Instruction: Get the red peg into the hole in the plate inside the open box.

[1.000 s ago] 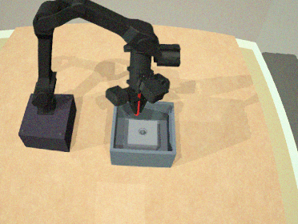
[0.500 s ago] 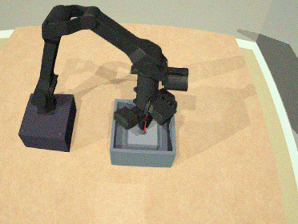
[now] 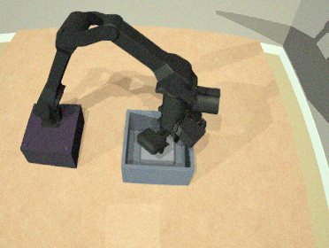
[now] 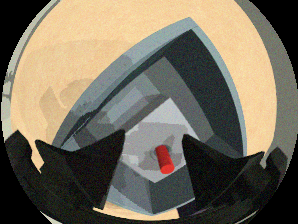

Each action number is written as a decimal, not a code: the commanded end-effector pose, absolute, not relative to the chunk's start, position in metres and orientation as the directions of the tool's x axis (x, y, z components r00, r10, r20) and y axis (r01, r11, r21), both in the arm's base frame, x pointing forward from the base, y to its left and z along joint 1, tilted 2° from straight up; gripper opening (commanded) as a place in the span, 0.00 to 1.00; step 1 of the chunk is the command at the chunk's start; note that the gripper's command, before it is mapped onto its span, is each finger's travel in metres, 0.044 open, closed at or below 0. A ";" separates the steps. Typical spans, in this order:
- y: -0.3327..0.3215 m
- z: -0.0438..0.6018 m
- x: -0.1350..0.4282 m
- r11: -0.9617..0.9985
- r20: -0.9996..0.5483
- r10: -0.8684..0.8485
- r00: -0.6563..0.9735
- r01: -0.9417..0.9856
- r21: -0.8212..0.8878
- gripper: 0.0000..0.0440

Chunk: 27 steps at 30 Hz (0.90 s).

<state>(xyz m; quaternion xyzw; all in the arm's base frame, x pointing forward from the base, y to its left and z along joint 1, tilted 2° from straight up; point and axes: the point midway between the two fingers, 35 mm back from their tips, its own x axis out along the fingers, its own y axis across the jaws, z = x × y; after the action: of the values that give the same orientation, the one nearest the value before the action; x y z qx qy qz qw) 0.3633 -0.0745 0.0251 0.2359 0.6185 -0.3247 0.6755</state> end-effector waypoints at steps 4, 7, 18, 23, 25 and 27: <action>-0.076 0.034 0.388 0.686 -0.994 -0.095 0.051 0.727 -0.028 0.96; -0.073 0.041 0.402 0.689 -0.994 -0.065 0.082 0.724 0.014 1.00; -0.066 0.058 0.437 0.708 -0.985 -0.011 0.172 0.697 0.114 1.00; -0.066 0.059 0.437 0.708 -0.985 -0.011 0.174 0.697 0.115 1.00; -0.066 0.059 0.437 0.708 -0.985 -0.011 0.174 0.696 0.115 1.00; -0.066 0.059 0.437 0.708 -0.985 -0.011 0.174 0.696 0.115 1.00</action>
<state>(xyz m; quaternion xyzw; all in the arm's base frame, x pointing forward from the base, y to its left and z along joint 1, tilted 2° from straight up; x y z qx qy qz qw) 0.3804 -0.0814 0.0384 0.2586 0.6647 -0.2949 0.6358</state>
